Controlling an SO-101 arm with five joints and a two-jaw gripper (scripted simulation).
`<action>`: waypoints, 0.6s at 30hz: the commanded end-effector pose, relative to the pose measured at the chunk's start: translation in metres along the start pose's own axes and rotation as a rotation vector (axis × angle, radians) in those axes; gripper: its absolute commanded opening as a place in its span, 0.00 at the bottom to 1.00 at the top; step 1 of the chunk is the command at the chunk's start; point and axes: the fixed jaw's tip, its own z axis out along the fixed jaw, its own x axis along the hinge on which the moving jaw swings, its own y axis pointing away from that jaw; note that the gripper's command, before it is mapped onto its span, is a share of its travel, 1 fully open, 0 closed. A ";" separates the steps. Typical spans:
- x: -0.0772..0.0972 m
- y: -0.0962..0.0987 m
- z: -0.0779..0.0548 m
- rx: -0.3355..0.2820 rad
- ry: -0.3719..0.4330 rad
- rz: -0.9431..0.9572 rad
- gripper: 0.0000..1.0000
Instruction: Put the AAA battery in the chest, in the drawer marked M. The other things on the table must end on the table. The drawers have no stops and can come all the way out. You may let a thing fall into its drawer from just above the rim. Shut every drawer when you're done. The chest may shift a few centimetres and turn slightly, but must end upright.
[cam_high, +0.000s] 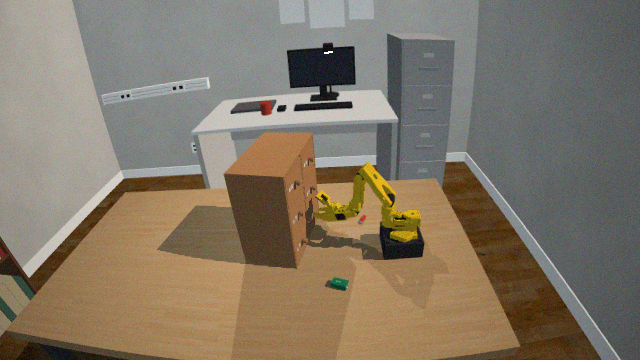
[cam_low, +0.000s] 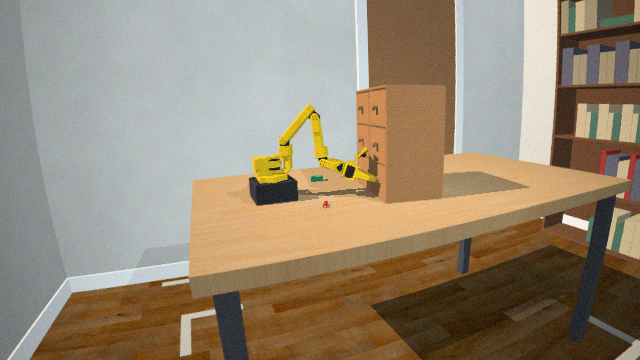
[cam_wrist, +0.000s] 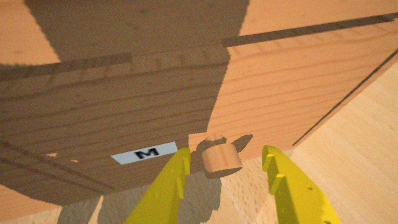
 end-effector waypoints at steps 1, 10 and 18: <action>0.005 0.002 0.001 -0.007 0.015 0.005 0.21; 0.007 0.003 0.001 -0.011 0.015 0.004 0.21; 0.009 0.004 0.001 -0.013 0.015 0.003 0.21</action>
